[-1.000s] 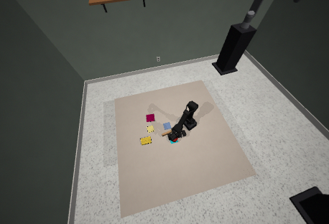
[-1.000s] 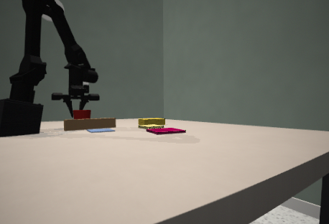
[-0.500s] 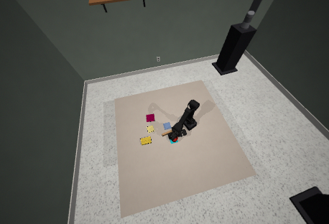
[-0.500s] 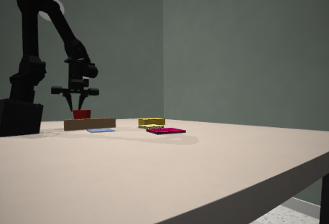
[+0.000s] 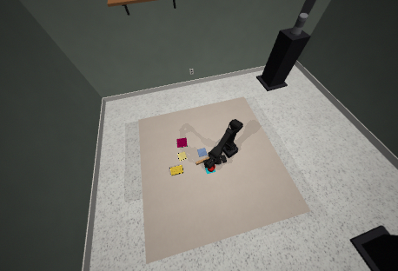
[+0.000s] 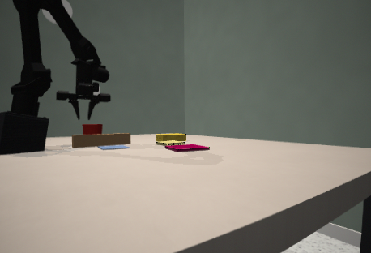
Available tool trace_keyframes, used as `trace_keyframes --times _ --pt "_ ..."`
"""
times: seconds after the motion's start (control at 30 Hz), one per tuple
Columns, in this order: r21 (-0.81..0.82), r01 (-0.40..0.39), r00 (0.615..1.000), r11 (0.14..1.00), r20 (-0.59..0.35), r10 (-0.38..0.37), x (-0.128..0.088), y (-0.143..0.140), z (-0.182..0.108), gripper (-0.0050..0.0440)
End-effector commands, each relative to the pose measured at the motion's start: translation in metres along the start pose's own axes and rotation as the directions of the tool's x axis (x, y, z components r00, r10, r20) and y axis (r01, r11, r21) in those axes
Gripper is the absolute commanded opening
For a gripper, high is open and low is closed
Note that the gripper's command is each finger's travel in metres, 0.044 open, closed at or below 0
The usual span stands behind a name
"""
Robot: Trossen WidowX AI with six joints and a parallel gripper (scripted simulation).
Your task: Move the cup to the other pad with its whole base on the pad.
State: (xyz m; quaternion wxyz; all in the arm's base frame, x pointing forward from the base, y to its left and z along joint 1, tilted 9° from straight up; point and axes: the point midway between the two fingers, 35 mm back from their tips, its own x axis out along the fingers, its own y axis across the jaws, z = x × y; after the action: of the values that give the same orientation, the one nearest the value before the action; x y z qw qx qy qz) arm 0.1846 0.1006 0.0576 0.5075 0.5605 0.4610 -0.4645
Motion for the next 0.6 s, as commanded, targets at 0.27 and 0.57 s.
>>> trace_keyframes --times 0.27,0.57 --pt "0.0 -0.004 1.0 1.0 -0.001 0.004 -0.006 0.001 -0.001 0.0416" --pt "0.001 -0.007 1.0 1.0 -0.001 0.007 -0.033 0.001 -0.001 0.044"
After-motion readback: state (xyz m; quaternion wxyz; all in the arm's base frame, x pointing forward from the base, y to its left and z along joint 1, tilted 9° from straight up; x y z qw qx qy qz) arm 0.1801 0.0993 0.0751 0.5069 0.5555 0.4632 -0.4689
